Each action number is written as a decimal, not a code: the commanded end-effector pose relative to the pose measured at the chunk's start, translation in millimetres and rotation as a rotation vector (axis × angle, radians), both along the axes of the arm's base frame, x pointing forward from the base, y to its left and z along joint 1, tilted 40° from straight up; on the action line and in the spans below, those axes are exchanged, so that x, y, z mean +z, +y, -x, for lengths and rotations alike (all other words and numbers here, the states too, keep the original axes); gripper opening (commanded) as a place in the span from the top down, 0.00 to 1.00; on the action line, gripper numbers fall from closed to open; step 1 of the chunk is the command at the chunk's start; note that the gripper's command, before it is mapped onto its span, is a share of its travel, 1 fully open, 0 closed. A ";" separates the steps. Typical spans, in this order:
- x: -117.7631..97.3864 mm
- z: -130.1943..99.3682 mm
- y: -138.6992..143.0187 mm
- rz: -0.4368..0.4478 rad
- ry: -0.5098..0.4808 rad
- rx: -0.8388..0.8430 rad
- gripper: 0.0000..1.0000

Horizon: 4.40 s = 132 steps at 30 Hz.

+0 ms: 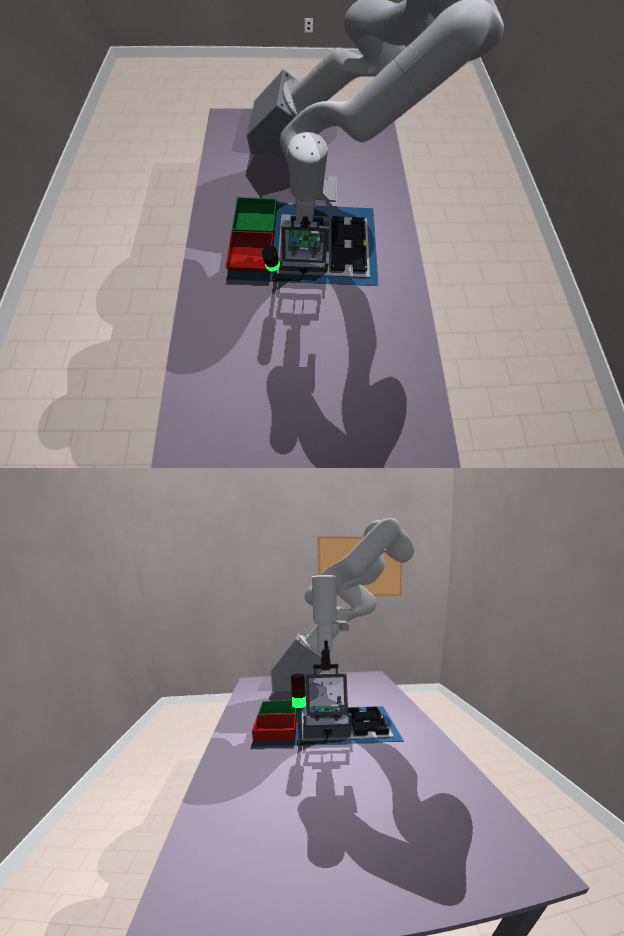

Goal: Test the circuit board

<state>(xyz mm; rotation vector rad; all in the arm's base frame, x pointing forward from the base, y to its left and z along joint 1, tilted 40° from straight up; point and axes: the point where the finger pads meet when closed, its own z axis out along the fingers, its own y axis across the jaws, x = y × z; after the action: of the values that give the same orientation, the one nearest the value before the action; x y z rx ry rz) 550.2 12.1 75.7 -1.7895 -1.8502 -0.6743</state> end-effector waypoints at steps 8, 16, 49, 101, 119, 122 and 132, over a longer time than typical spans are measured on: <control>0.7 -1.1 -0.7 0.001 -0.002 -0.001 0.72; 0.7 -1.1 -0.7 0.001 -0.002 -0.001 0.72; -0.4 -0.9 0.2 0.001 -0.002 -0.001 0.72; -1.4 -0.8 1.1 0.001 -0.002 -0.001 1.00; 2.6 -10.7 -1.8 0.001 -0.002 -0.001 1.00; 5.6 -19.1 -4.0 0.001 -0.002 -0.001 1.00; 12.9 -45.0 -8.9 0.001 -0.002 -0.001 1.00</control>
<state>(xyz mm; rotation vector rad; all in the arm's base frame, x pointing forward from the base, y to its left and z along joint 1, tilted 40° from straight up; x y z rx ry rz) 584.9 5.2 85.8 -1.7902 -1.8507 -0.6753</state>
